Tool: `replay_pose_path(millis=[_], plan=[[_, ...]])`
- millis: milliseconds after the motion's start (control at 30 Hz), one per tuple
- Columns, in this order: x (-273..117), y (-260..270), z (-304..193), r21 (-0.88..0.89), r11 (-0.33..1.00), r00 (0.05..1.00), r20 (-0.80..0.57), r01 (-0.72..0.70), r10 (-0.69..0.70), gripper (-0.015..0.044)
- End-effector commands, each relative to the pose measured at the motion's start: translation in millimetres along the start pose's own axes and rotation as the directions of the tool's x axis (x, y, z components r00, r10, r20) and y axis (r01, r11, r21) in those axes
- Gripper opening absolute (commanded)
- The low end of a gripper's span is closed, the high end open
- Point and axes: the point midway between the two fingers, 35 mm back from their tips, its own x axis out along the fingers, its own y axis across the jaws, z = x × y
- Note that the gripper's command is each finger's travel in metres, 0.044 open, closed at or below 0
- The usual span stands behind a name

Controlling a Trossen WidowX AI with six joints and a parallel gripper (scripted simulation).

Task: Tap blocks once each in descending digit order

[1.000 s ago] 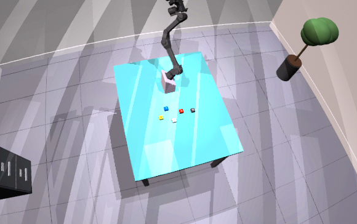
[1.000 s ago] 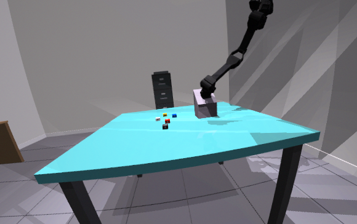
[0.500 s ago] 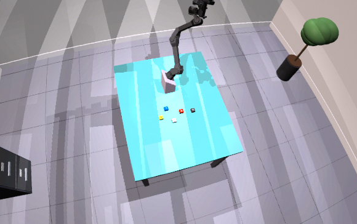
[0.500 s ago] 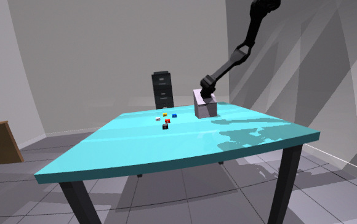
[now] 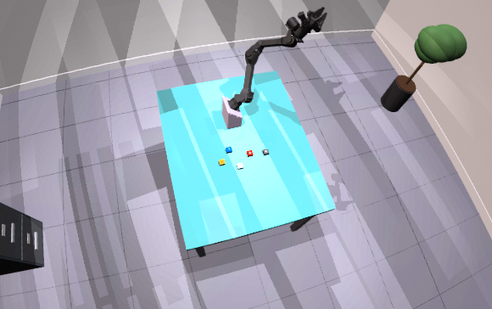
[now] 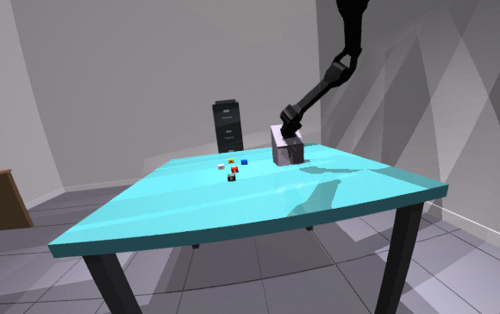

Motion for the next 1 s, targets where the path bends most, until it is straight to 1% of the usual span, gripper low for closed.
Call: replay_pose_path(millis=[0, 233, 467, 700, 967], plan=[[-1, -51, -56, -0.138, 0.987, 0.985, -0.136, 0.084, -0.103, 0.0400], [-17, -136, -127, -0.359, 0.919, 0.909, -0.309, 0.162, -0.280, 0.0400], [-53, -227, -181, -0.555, 0.812, 0.769, -0.436, 0.179, -0.468, 0.0400], [-108, -319, -215, -0.708, 0.691, 0.571, -0.512, 0.143, -0.642, 0.0400], [-191, -418, -229, -0.820, 0.570, 0.287, -0.533, 0.059, -0.796, 0.0400]])
